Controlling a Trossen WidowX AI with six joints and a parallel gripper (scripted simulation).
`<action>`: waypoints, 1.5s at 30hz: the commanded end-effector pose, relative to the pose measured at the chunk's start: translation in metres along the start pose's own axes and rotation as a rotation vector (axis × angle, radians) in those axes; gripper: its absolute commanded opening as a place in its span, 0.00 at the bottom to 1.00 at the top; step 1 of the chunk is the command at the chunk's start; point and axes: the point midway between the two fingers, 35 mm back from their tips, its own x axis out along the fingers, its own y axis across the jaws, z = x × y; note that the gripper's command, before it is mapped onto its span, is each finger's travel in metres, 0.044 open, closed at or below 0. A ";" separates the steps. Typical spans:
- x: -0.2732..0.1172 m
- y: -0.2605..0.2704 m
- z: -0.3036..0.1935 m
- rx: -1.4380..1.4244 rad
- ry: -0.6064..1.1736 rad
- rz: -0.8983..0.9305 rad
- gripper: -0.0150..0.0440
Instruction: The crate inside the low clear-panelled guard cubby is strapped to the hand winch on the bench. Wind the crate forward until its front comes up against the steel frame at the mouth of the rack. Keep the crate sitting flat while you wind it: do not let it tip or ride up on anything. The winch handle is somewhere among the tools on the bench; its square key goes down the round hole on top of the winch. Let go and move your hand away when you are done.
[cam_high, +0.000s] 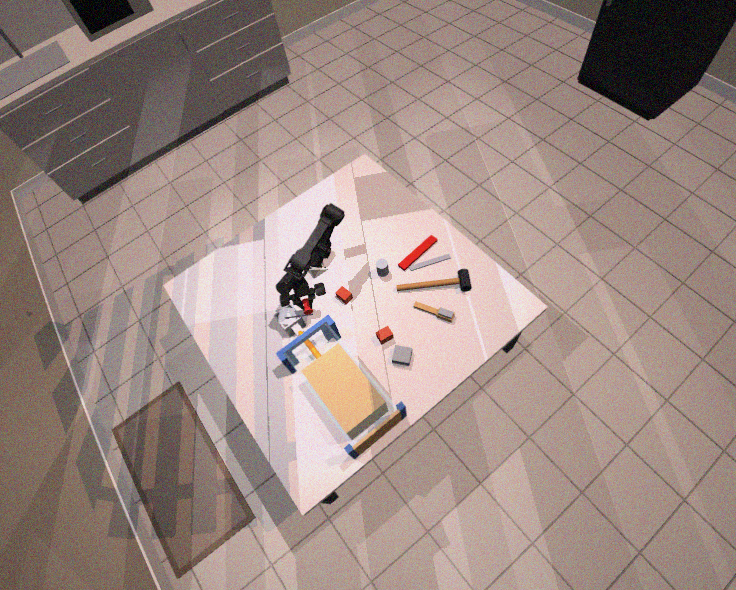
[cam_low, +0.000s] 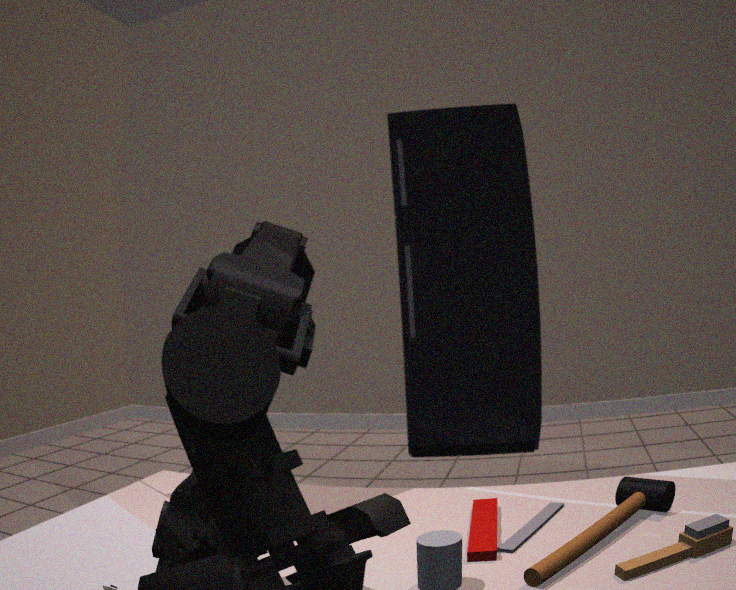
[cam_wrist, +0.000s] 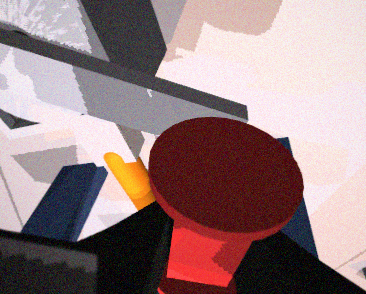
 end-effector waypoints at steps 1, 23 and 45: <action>-0.001 0.000 0.011 0.016 -0.018 -0.002 0.25; -0.012 0.002 0.035 0.017 -0.019 -0.001 0.25; -0.023 0.011 0.057 0.018 -0.020 0.000 0.25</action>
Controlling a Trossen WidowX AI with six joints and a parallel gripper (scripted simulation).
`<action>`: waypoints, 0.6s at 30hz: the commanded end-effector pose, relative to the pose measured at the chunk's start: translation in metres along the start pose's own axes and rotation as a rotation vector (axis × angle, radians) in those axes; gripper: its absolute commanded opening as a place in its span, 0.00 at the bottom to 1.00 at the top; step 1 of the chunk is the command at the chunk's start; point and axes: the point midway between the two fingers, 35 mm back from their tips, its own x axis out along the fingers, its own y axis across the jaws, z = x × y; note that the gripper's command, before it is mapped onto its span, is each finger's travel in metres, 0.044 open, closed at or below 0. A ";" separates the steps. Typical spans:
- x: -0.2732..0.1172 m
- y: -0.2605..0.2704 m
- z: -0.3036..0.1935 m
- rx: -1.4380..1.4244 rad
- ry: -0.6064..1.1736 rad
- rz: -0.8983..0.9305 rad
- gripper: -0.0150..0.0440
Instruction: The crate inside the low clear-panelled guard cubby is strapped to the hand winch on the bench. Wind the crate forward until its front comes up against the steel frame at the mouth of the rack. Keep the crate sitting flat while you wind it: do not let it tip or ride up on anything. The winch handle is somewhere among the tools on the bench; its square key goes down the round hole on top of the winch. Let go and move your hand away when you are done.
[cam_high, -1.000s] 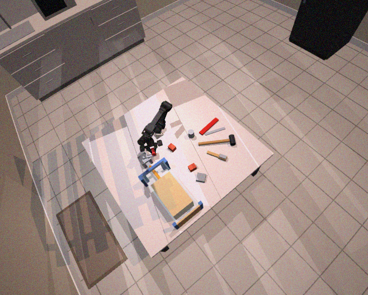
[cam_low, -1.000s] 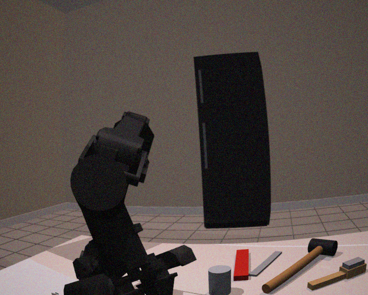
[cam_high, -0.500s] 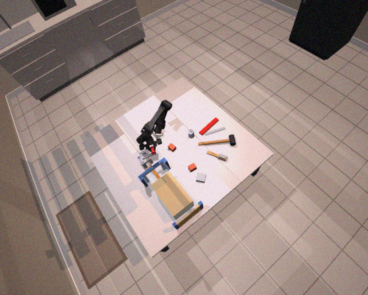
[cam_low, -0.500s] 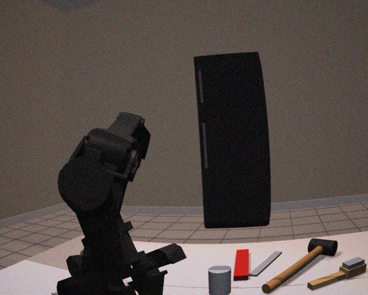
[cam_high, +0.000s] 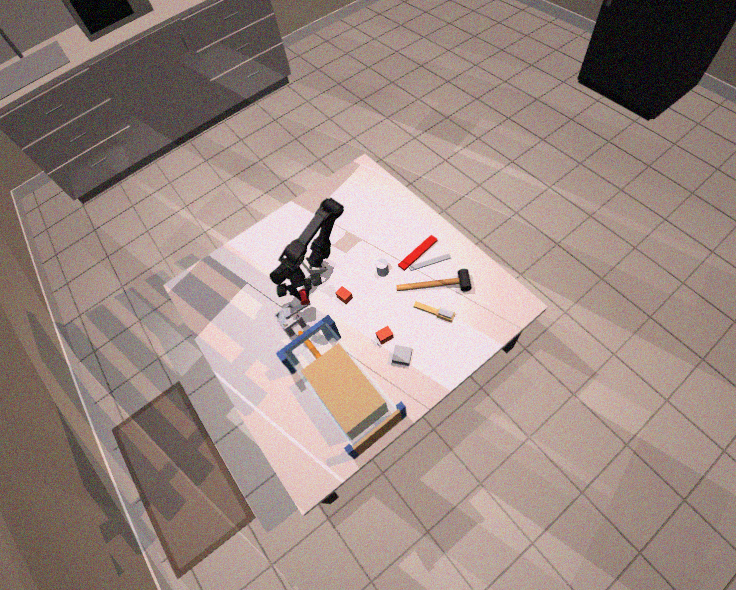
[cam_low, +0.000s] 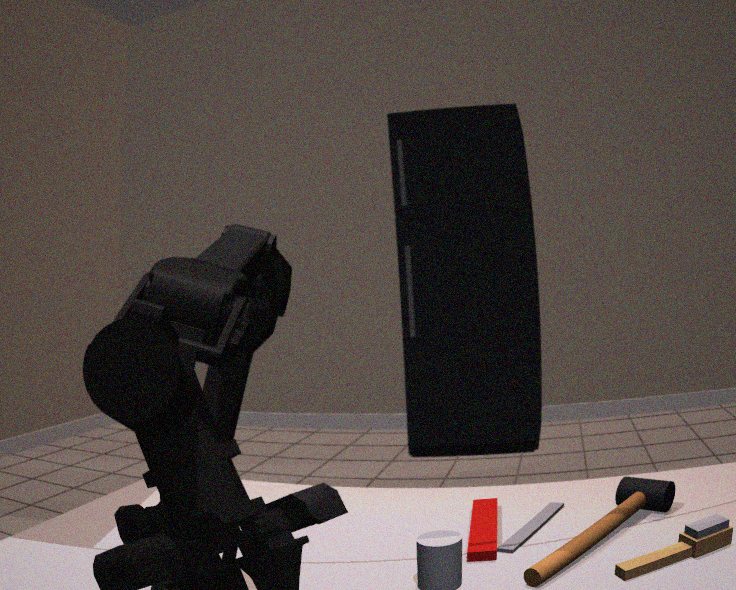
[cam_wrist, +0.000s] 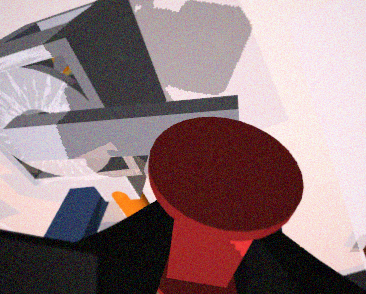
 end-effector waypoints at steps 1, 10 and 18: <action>-0.002 0.007 0.014 0.021 -0.026 0.016 0.25; -0.006 0.013 0.022 0.021 -0.026 0.017 0.25; -0.009 0.018 0.029 0.021 -0.026 0.017 0.25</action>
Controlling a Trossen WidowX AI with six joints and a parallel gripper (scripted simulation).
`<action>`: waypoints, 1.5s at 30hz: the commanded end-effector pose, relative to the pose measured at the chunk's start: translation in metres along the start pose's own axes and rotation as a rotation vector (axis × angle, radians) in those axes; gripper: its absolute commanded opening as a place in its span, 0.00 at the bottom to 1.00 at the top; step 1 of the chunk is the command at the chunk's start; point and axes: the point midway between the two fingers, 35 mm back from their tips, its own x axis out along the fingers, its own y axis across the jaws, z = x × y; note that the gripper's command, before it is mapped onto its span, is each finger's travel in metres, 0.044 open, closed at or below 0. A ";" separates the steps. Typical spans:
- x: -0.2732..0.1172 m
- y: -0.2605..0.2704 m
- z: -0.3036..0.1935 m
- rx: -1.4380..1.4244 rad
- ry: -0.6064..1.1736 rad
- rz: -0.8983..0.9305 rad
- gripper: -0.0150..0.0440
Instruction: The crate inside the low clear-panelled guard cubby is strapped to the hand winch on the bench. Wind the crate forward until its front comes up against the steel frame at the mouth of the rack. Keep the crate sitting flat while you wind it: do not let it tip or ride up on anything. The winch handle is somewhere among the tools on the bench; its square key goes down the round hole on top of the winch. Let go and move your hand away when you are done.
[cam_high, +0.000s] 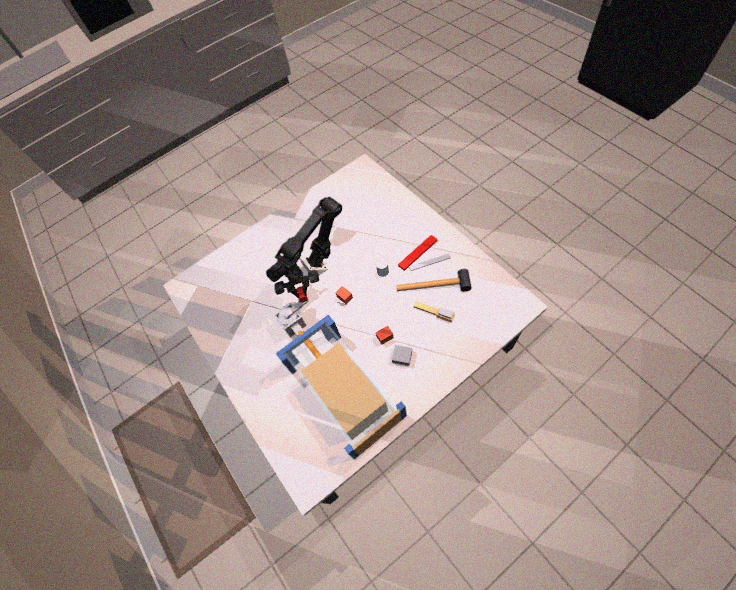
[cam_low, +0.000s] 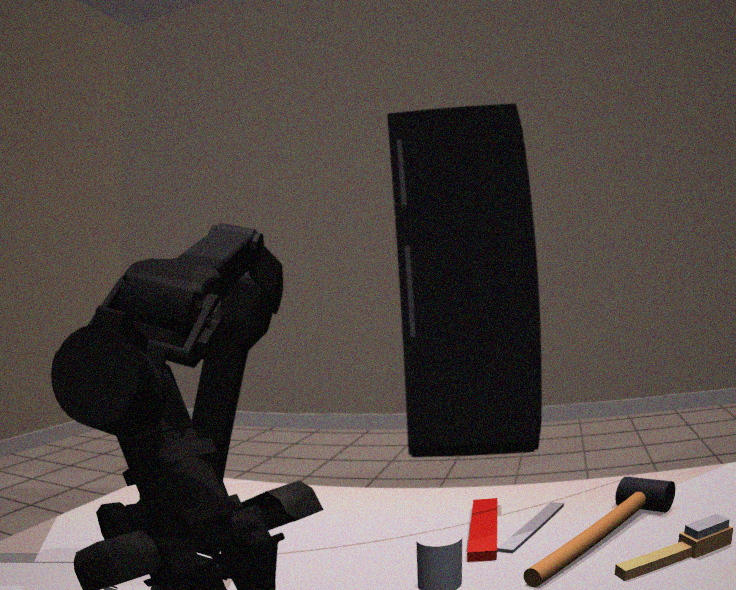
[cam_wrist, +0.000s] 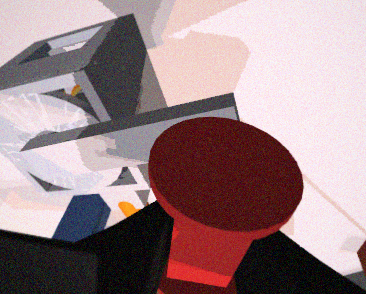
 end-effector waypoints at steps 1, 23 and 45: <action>-0.003 0.012 0.016 0.027 -0.032 0.029 0.25; -0.012 0.031 0.032 0.027 -0.033 0.031 0.25; -0.018 0.054 0.043 0.027 -0.033 0.032 0.25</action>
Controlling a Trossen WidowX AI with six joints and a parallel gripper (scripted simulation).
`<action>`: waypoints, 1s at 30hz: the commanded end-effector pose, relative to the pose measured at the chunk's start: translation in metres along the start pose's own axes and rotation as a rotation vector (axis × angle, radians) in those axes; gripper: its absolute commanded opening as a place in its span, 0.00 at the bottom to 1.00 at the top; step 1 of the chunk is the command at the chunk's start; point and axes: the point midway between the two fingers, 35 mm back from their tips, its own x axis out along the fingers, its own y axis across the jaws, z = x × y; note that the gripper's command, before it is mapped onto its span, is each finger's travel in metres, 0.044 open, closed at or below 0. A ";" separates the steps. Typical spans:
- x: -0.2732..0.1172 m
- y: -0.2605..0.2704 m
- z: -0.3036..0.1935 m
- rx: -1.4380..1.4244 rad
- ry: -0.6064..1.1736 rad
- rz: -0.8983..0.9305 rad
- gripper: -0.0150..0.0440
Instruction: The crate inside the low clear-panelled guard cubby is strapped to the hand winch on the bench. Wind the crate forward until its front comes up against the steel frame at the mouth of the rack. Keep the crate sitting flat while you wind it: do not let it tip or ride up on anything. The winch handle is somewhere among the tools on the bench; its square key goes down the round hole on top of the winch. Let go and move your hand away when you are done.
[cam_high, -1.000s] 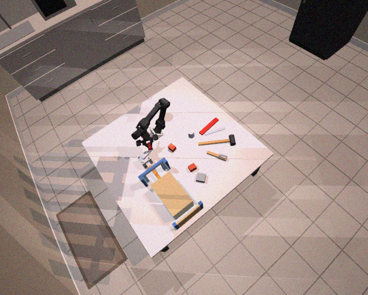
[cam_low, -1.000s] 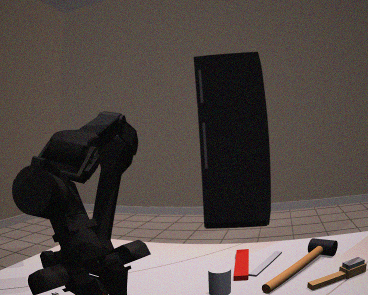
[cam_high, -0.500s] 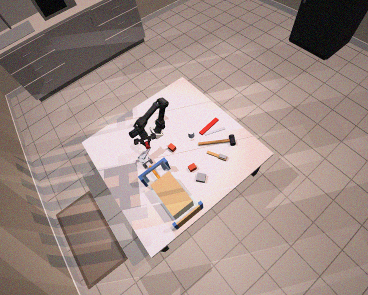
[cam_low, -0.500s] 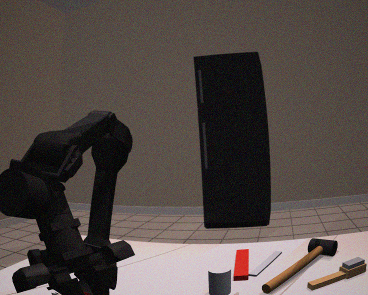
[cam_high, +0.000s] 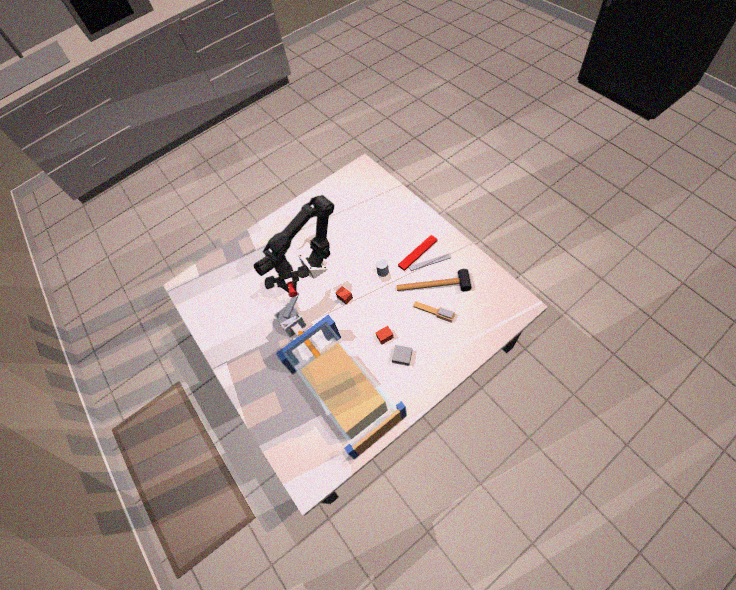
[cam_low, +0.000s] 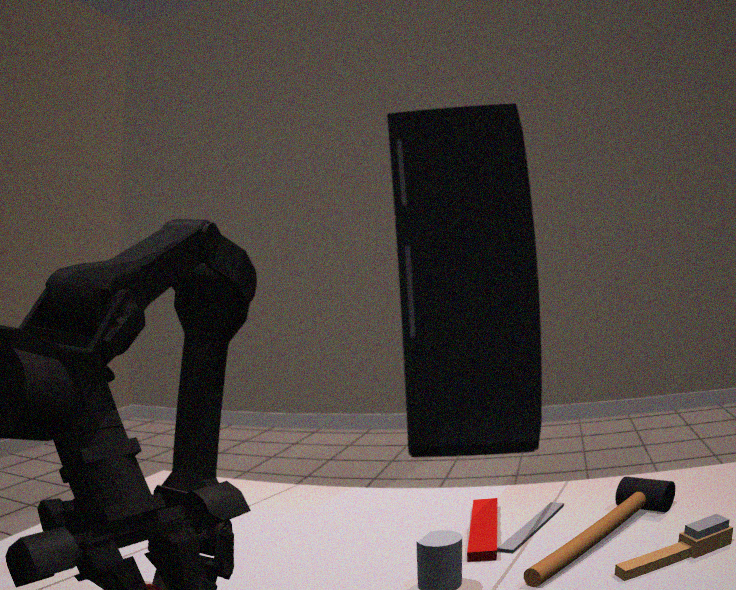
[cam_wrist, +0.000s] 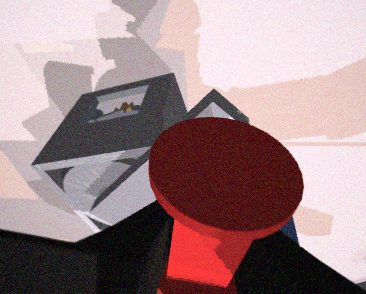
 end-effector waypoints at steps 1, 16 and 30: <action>0.000 0.019 0.007 0.000 -0.027 0.039 0.25; -0.003 0.036 0.011 0.000 -0.027 0.040 0.25; -0.004 0.052 0.012 0.000 -0.027 0.041 0.25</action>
